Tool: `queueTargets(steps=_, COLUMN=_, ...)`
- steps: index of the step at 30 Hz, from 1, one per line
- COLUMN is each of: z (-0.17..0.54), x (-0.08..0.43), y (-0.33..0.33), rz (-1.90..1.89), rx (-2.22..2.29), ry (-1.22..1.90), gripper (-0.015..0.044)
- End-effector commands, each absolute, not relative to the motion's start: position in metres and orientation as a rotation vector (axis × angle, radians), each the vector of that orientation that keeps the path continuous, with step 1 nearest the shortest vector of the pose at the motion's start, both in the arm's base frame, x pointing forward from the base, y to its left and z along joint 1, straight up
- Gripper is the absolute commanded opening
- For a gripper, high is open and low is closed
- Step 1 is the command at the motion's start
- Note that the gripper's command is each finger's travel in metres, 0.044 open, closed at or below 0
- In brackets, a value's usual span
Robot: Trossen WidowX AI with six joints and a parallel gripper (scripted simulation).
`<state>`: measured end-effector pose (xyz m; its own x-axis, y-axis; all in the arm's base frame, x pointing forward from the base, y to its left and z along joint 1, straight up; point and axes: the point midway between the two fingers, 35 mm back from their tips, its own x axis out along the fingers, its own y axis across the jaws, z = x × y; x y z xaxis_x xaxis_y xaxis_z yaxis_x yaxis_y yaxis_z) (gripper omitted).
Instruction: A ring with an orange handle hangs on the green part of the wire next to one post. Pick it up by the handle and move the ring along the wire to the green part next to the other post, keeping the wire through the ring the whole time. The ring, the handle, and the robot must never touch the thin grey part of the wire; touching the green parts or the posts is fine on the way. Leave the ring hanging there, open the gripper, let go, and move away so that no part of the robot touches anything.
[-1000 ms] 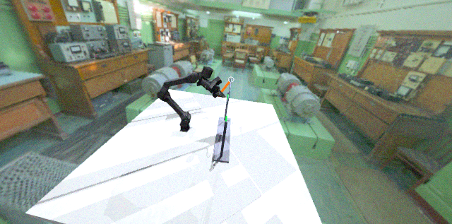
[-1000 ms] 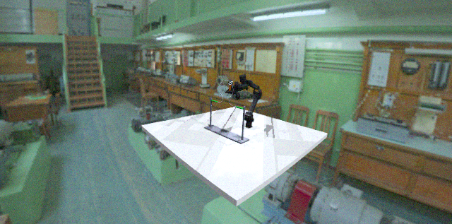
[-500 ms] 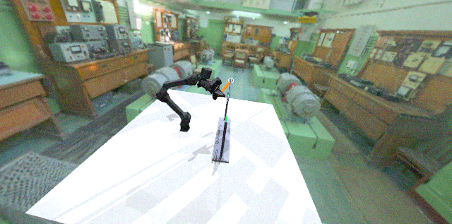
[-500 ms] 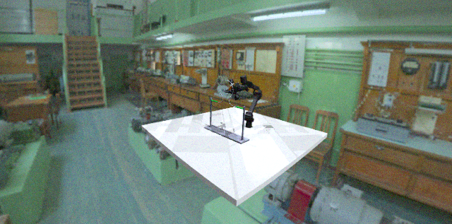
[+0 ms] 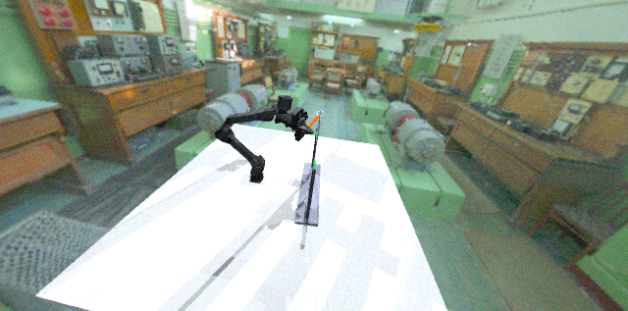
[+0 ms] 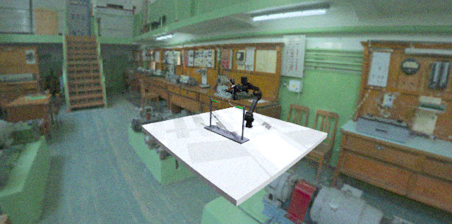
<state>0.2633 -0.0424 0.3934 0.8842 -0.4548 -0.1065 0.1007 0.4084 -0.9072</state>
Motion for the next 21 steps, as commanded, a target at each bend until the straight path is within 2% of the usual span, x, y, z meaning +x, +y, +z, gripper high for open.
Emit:
queueTargets(steps=1, z=0.3959, x=0.2619, y=-0.0437, rz=-0.378, rx=-1.149, ry=0.353, gripper=-0.0150)
queueTargets(steps=21, z=0.4028, x=0.2619, y=-0.0458, rz=-0.442, rx=-1.393, ry=0.304, gripper=-0.0150)
